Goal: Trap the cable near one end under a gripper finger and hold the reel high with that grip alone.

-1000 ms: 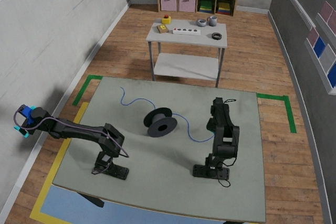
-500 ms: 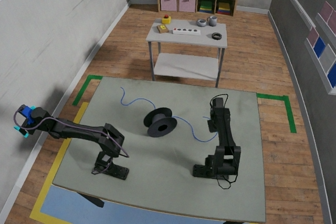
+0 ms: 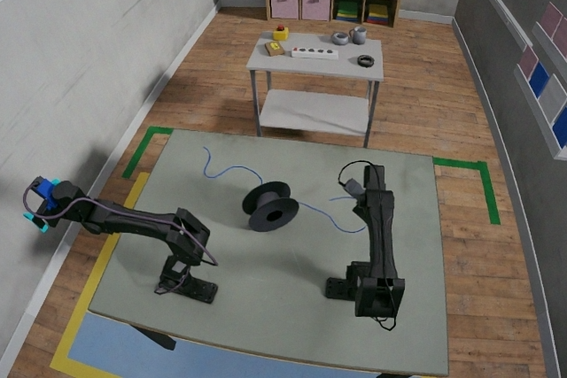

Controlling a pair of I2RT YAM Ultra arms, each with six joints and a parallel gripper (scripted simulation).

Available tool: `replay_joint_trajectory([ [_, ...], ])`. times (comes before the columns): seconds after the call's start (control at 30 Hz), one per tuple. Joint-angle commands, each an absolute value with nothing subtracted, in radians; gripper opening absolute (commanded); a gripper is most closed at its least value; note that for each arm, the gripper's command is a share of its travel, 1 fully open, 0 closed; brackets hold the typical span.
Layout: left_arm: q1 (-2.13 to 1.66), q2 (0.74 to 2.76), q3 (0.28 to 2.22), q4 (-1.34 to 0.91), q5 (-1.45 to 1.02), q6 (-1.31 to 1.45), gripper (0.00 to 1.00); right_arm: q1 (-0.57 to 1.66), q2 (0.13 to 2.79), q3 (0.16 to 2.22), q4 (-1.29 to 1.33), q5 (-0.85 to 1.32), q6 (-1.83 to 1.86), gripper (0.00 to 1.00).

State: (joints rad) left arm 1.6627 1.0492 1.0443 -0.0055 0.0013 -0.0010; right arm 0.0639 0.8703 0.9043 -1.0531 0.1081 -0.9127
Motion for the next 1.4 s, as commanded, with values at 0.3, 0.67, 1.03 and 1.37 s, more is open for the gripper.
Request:
replay_joint_trajectory([
  [0.3,1.664,1.046,1.031,0.002,-0.005,0.004,1.00,-0.121,0.850,1.013,-1.087,-0.172,-1.610,0.00],
  [0.67,1.664,1.046,1.031,0.002,-0.005,0.004,1.00,-0.351,0.928,1.060,-1.194,-0.511,-1.982,0.00],
  [1.03,1.664,1.046,1.031,0.002,-0.005,0.004,1.00,-0.395,0.951,1.081,-1.232,-0.555,-2.023,0.00],
  [1.37,1.664,1.046,1.031,0.002,-0.005,0.004,1.00,-0.439,0.980,1.080,-1.237,-0.575,-2.025,0.00],
])
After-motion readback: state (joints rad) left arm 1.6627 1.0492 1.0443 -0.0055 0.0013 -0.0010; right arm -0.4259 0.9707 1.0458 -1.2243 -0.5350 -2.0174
